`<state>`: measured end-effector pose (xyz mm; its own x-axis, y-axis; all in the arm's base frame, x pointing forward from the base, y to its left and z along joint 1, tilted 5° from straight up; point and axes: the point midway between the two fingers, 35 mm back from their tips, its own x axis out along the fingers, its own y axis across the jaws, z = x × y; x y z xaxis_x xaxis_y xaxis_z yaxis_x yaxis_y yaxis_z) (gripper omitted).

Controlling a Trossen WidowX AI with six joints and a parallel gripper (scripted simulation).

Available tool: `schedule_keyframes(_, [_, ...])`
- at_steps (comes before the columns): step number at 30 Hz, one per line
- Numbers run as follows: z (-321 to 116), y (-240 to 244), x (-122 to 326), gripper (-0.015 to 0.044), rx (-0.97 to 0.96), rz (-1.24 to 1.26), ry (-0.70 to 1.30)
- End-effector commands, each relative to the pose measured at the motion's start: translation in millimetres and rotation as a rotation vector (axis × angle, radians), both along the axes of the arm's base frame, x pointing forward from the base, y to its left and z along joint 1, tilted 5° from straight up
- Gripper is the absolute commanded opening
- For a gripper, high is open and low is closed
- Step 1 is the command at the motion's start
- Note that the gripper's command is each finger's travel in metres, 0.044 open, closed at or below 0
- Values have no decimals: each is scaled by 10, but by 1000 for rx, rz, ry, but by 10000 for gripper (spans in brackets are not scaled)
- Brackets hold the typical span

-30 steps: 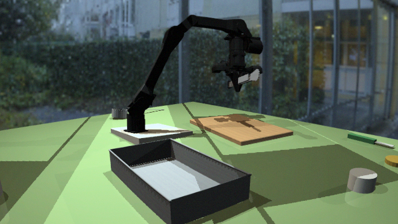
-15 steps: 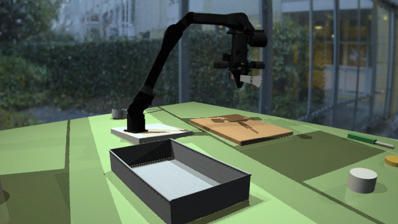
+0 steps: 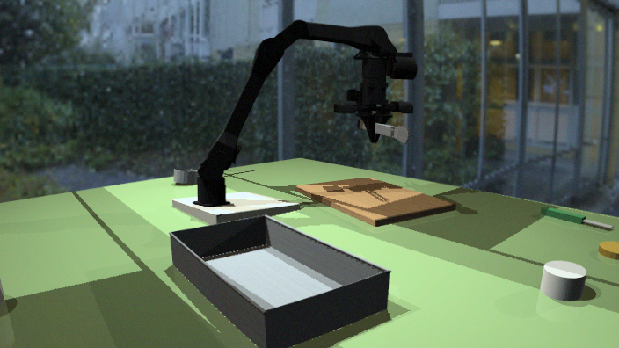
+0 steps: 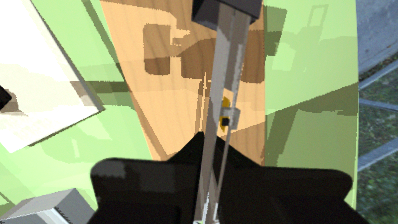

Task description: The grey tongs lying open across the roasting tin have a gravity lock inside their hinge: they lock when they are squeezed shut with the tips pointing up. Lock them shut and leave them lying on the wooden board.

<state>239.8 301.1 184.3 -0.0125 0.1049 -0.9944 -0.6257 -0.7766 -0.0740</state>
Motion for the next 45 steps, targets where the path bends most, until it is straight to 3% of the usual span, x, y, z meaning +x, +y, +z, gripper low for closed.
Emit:
schedule_keyframes(1, [-68, 19, 3, -150, 2, 5, 1])
schedule_keyframes(45, [-791, 87, -13, -150, -1, 6, 2])
